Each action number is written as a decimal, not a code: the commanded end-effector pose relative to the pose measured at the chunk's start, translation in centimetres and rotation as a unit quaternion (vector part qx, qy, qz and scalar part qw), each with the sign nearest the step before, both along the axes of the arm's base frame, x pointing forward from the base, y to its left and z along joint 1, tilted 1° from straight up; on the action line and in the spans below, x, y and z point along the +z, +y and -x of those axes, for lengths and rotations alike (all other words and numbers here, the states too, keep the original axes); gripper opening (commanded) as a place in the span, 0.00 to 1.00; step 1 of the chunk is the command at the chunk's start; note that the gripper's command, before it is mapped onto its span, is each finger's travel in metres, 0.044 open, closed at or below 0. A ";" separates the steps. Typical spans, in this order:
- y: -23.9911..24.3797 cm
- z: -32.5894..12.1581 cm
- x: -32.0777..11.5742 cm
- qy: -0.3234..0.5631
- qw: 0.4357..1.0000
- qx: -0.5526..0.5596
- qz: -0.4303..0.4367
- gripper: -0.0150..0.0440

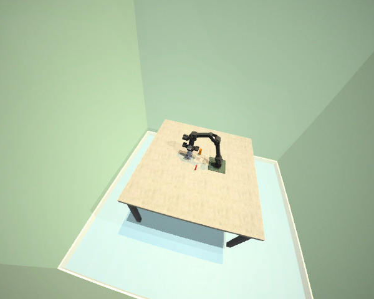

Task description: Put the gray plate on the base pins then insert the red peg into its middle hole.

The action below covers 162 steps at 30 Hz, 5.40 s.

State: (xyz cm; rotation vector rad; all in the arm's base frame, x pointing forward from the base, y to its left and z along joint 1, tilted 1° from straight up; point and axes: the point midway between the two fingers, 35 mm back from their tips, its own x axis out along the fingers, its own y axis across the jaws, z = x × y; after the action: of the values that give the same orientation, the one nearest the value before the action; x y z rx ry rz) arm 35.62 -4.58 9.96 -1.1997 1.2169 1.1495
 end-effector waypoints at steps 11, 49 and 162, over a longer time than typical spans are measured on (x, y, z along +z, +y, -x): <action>0.0 0.0 -0.1 0.000 1.000 0.004 0.000 0.25; -0.1 -0.2 -3.9 0.000 1.000 0.001 0.000 0.25; 18.4 11.8 7.1 -0.001 0.280 -0.960 -0.025 1.00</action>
State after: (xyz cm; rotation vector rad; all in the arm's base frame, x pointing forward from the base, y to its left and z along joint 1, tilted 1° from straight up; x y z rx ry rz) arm 24.11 13.69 17.27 0.7872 1.4109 -0.7631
